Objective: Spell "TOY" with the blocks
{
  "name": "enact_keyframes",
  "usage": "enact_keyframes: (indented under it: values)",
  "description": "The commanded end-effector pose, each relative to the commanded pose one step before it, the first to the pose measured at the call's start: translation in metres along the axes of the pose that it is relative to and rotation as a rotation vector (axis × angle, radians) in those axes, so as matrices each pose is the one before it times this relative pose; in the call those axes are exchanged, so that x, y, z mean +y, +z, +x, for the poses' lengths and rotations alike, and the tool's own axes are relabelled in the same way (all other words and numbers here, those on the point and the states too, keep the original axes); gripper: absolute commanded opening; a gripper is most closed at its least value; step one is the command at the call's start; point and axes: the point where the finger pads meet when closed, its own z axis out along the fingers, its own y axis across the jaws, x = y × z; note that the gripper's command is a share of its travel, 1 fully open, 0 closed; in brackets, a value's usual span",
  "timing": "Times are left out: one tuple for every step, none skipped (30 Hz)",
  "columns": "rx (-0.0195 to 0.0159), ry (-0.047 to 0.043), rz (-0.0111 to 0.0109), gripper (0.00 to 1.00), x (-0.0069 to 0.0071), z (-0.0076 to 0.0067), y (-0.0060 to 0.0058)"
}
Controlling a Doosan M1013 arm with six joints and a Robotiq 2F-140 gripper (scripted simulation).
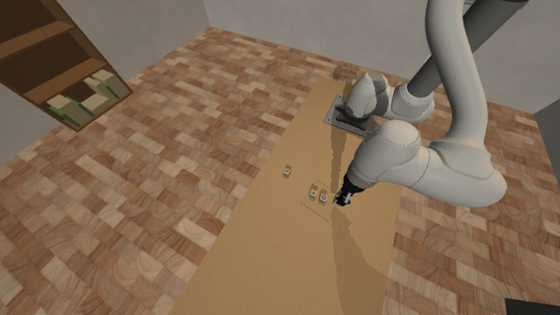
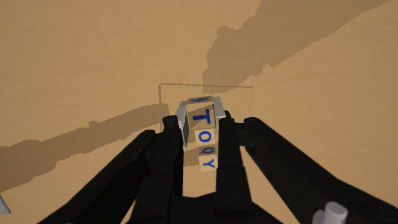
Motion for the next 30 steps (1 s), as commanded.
enact_keyframes:
  values:
    - [0.00303, -0.00011, 0.00269, 0.16, -0.00076, -0.00202, 0.01822]
    - [0.00000, 0.00000, 0.00000, 0.16, 0.00000, 0.00000, 0.00000]
    - [0.00000, 0.00000, 0.00000, 0.16, 0.00000, -0.00002, 0.00486]
    - [0.00000, 0.00000, 0.00000, 0.16, 0.00000, -0.00002, 0.00468]
    - [0.00000, 0.00000, 0.00000, 0.16, 0.00000, -0.00002, 0.00445]
    - [0.00000, 0.00000, 0.00000, 0.16, 0.00000, -0.00001, 0.00418]
    - [0.00000, 0.00000, 0.00000, 0.16, 0.00000, -0.00001, 0.00387]
    - [0.00000, 0.00000, 0.00000, 0.16, 0.00000, -0.00001, 0.00352]
    - [0.00000, 0.00000, 0.00000, 0.16, 0.00001, -0.00001, 0.00315]
    - [0.00000, 0.00000, 0.00000, 0.16, 0.00000, -0.00001, 0.00277]
    - [0.00000, 0.00000, 0.00000, 0.16, 0.00000, -0.00001, 0.00237]
    - [0.00000, 0.00000, 0.00000, 0.16, 0.00000, -0.00001, 0.00198]
    - [0.00000, 0.00000, 0.00000, 0.16, 0.00001, -0.00001, 0.00158]
    - [0.00000, 0.00000, 0.00000, 0.16, 0.00000, 0.00000, 0.00121]
    - [0.00000, 0.00000, 0.00000, 0.16, 0.00000, 0.00000, 0.00086]
    - [0.00000, 0.00000, 0.00000, 0.16, 0.00000, 0.00000, 0.00056]
    - [0.00000, 0.00000, 0.00000, 0.16, 0.00000, 0.00000, 0.00030]
    - [0.00000, 0.00000, 0.00000, 0.16, 0.00000, 0.00000, 0.00000]
    - [0.00000, 0.00000, 0.00000, 0.16, 0.00000, 0.00000, 0.00000]
    - [0.00000, 0.00000, 0.00000, 0.16, 0.00000, 0.00000, 0.00012]
    - [0.00000, 0.00000, 0.00000, 0.16, 0.00000, 0.00000, 0.00002]
    - [0.00000, 0.00000, 0.00000, 0.16, 0.00000, 0.00000, 0.00000]
    - [0.00000, 0.00000, 0.00000, 0.16, 0.00000, 0.00000, 0.00000]
    - [0.00000, 0.00000, 0.00000, 0.16, 0.00000, 0.00000, 0.00000]
    - [0.00000, 0.00000, 0.00000, 0.16, 0.00000, 0.00000, 0.00000]
    - [0.00000, 0.00000, 0.00000, 0.16, 0.00000, 0.00000, 0.00000]
    - [0.00000, 0.00000, 0.00000, 0.16, 0.00000, 0.00000, 0.00000]
    - [0.00000, 0.00000, 0.00000, 0.16, 0.00000, 0.00000, 0.00000]
    - [0.00000, 0.00000, 0.00000, 0.16, 0.00000, 0.00000, 0.00000]
    - [0.00000, 0.00000, 0.00000, 0.16, 0.00000, 0.00000, 0.00000]
